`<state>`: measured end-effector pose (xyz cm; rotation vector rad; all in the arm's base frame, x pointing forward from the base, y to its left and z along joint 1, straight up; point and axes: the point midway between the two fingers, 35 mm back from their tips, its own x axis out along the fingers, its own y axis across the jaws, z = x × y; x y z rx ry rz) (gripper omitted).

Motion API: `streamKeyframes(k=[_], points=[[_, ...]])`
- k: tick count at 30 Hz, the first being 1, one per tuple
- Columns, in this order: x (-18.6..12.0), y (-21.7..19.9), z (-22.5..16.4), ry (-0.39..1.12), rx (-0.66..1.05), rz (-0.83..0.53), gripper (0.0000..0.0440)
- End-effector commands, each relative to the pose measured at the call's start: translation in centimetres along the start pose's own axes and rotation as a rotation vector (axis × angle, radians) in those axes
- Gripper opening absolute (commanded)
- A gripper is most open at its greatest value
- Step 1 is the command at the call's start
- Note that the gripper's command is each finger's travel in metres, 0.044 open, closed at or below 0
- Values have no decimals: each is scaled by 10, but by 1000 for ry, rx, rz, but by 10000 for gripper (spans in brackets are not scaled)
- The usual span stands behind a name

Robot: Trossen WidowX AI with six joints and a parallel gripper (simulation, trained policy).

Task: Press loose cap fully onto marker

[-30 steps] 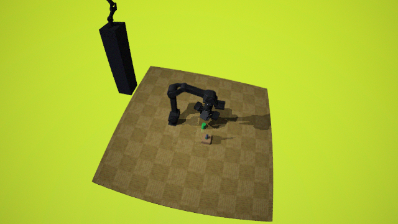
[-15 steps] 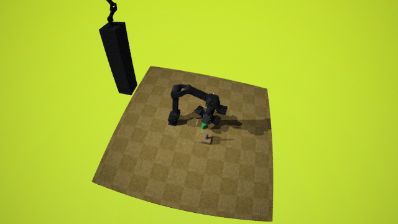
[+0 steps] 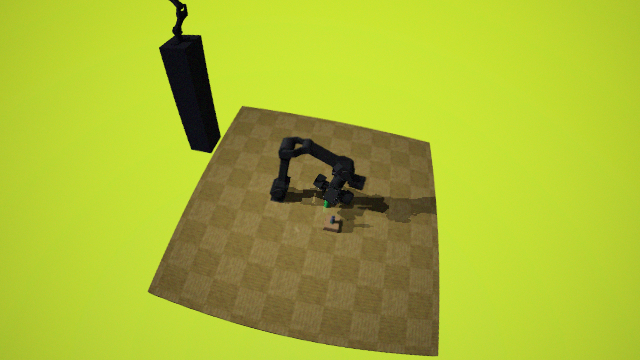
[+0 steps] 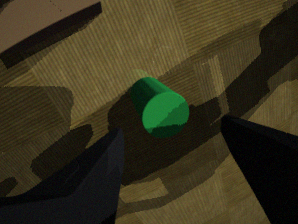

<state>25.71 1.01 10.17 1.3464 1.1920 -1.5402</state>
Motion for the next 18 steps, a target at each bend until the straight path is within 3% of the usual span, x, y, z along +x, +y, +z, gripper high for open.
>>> streamKeyframes(k=[1, 18], points=[[13, -1, 1, -15, -18, -28, 272], [43, -1, 4, -45, -79, -40, 213]])
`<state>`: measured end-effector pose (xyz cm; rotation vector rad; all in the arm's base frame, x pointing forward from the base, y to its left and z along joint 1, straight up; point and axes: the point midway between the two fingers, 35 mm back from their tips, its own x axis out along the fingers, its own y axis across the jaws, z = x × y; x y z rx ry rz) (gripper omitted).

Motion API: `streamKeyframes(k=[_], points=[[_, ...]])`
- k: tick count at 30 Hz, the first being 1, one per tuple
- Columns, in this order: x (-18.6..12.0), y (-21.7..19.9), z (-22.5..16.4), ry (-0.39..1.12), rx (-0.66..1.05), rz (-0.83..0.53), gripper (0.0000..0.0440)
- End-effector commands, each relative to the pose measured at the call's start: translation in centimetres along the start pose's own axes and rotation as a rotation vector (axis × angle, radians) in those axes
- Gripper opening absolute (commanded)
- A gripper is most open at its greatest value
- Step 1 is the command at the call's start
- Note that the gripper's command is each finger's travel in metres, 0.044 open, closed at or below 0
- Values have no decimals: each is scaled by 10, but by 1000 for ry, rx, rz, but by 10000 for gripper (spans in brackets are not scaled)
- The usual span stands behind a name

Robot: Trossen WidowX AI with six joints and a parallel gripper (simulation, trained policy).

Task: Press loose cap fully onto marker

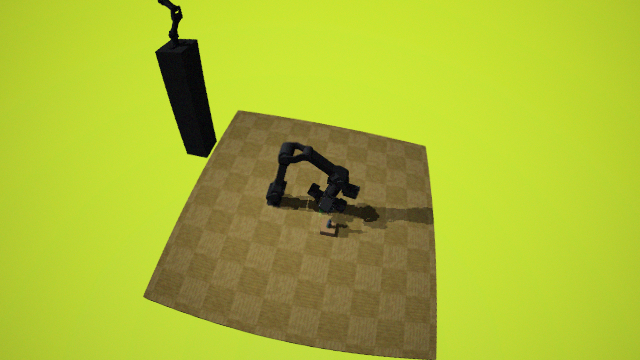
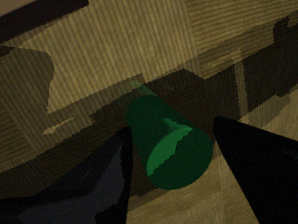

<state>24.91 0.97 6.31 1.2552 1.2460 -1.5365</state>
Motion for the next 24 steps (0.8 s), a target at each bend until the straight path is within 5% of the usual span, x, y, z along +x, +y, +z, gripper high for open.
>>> streamKeyframes(k=[1, 6, 24], points=[[4, 0, 1, -14, -17, 6, 199], [-3, 1, 3, -20, -24, 35, 72], [-63, 21, 17, 10, 14, 190, 83]])
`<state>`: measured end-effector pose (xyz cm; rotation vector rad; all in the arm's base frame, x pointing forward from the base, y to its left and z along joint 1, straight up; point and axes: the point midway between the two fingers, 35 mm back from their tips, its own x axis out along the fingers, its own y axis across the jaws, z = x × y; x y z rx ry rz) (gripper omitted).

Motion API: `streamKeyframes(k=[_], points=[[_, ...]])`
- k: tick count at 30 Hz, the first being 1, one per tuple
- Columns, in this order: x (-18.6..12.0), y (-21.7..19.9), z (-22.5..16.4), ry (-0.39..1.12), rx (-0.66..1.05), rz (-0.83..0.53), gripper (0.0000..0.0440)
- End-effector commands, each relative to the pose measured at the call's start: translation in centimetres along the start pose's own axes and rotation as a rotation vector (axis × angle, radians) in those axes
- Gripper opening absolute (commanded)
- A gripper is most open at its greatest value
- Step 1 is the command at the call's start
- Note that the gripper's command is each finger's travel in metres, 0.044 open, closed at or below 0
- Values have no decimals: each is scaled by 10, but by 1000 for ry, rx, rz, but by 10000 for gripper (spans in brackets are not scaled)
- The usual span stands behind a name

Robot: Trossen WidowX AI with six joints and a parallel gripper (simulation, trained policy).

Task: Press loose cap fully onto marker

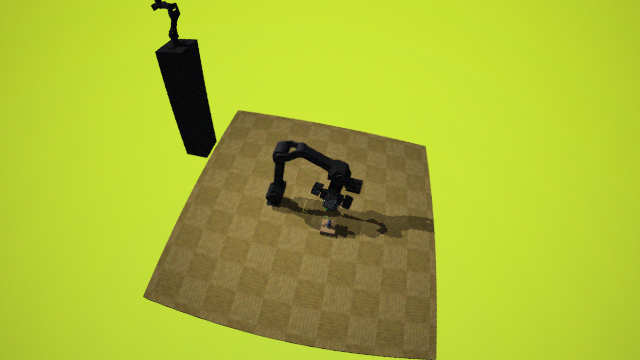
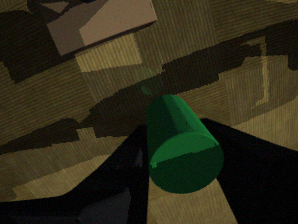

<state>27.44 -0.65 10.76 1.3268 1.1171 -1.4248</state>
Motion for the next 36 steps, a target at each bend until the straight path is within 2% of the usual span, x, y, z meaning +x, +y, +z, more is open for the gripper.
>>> streamKeyframes(k=[1, 18, 29, 36], points=[[-16, 6, 7, 9, 15, 36, 82], [-54, 24, 51, 25, 123, 77, 63], [-60, 30, 85, 26, 210, 67, 45], [-53, 33, 90, 38, 230, 41, 35]])
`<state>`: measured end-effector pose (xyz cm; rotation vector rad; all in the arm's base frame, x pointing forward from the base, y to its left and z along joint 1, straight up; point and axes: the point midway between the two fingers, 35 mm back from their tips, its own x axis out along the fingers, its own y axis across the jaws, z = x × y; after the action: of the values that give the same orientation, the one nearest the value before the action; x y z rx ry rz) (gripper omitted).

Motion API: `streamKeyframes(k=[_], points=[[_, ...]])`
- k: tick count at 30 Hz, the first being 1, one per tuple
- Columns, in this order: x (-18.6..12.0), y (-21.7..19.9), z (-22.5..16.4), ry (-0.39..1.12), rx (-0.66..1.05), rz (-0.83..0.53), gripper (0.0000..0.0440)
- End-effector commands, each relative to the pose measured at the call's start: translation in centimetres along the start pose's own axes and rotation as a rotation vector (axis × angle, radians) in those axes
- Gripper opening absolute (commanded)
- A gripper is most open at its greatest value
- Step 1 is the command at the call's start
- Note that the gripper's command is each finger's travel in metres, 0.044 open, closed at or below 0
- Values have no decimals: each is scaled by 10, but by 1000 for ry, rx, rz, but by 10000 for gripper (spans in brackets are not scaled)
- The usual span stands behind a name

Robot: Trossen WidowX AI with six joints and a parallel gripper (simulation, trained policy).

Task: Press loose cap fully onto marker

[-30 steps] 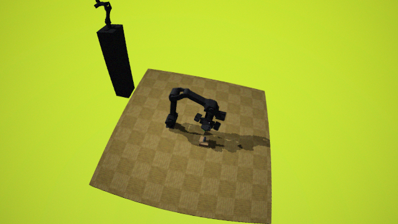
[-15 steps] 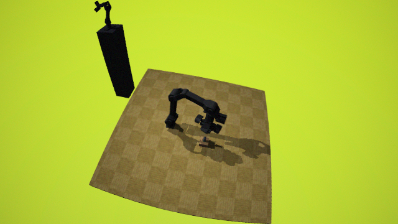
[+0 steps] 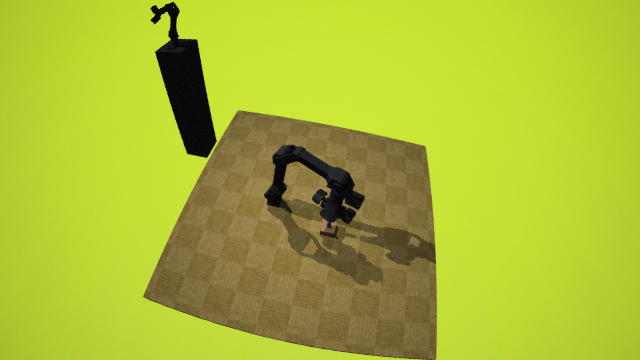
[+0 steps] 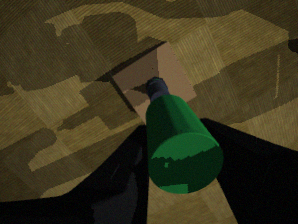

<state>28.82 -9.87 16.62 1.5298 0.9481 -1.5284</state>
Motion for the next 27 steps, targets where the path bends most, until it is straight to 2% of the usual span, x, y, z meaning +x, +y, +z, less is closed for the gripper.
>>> streamKeyframes(k=[1, 12, 27], points=[[6, 3, 1, 8, 4, -22, 34], [25, 2, 0, 8, 9, -63, 19], [68, -2, 1, 20, -33, -128, 8]])
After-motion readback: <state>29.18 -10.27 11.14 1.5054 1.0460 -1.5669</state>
